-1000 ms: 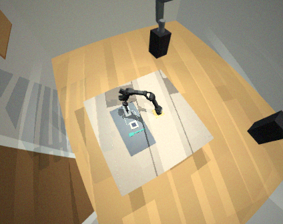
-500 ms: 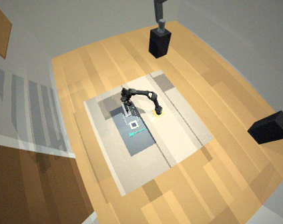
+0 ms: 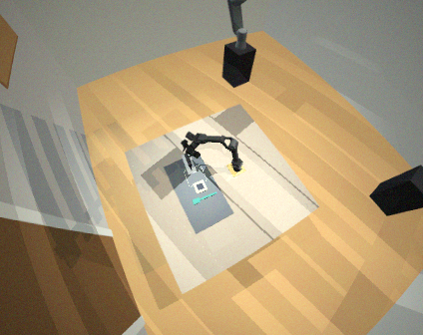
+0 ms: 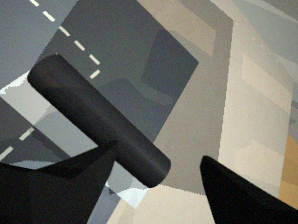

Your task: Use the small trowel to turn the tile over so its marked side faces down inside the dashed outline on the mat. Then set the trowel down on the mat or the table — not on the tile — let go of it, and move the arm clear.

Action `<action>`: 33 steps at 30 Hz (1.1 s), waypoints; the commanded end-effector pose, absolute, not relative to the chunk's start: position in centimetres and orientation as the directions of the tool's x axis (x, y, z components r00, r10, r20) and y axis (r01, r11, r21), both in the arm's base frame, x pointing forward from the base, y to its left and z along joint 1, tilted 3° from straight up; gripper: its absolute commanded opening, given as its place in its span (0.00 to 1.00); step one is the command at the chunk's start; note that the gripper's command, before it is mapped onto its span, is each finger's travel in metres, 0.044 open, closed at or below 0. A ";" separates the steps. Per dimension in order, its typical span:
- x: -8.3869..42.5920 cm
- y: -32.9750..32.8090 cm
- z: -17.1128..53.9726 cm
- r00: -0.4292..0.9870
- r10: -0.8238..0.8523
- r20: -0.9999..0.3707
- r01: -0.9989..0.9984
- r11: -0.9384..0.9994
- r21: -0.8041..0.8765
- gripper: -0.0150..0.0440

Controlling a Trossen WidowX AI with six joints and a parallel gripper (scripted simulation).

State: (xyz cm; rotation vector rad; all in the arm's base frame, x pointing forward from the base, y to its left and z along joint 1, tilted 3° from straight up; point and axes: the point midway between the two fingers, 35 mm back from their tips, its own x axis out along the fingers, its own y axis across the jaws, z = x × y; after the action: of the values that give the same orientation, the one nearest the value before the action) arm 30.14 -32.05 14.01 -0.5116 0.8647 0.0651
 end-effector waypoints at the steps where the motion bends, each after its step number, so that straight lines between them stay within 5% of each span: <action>1: 29.7 -31.7 13.6 0.675 -0.147 -0.723 -0.332 0.814 -0.476 0.76; 25: 27.7 -29.6 12.0 0.787 -0.156 -0.597 -0.577 0.154 -0.802 0.76; 33: 27.9 -29.6 11.9 0.790 -0.156 -0.593 -0.579 0.132 -0.805 0.76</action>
State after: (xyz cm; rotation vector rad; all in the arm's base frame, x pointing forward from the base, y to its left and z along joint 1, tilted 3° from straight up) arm 27.80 -29.72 12.17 -1.4226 0.6466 0.3309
